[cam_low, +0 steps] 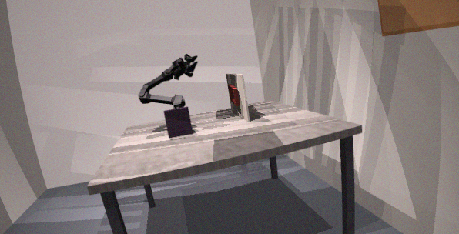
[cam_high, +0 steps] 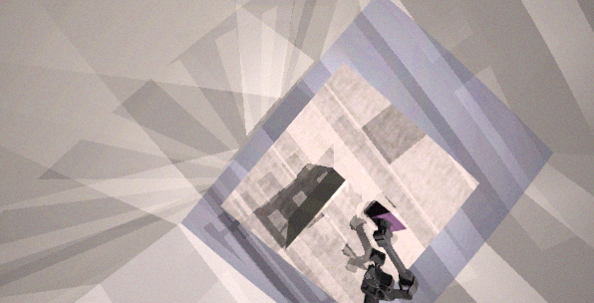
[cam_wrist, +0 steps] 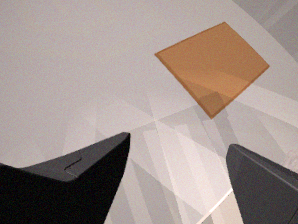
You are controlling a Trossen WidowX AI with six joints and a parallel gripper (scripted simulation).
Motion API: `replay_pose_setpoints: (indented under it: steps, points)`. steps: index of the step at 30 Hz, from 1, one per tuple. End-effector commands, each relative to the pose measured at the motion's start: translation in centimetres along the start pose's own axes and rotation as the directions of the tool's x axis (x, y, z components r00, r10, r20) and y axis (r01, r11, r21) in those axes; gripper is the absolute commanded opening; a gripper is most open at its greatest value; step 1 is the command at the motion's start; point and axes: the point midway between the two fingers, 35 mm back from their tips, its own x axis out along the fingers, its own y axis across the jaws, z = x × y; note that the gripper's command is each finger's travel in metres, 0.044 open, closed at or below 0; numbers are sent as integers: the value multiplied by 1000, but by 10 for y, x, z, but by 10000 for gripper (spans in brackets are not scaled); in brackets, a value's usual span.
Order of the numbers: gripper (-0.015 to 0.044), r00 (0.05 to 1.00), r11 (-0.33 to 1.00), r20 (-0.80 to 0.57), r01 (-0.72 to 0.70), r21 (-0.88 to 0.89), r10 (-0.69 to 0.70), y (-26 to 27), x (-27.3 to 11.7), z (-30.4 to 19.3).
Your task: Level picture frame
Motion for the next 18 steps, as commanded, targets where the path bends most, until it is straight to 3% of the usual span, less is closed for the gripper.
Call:
replay_pose_setpoints:
  steps: [1, 11, 18]
  points:
    - [260, 989, 983, -148, 7, 186, 21, -22, -7, -29]
    - [260, 861, 805, -505, 255, 535, 64, -78, -38, -101]
    - [260, 742, 635, -665, 475, 610, 83, -109, -63, -134]
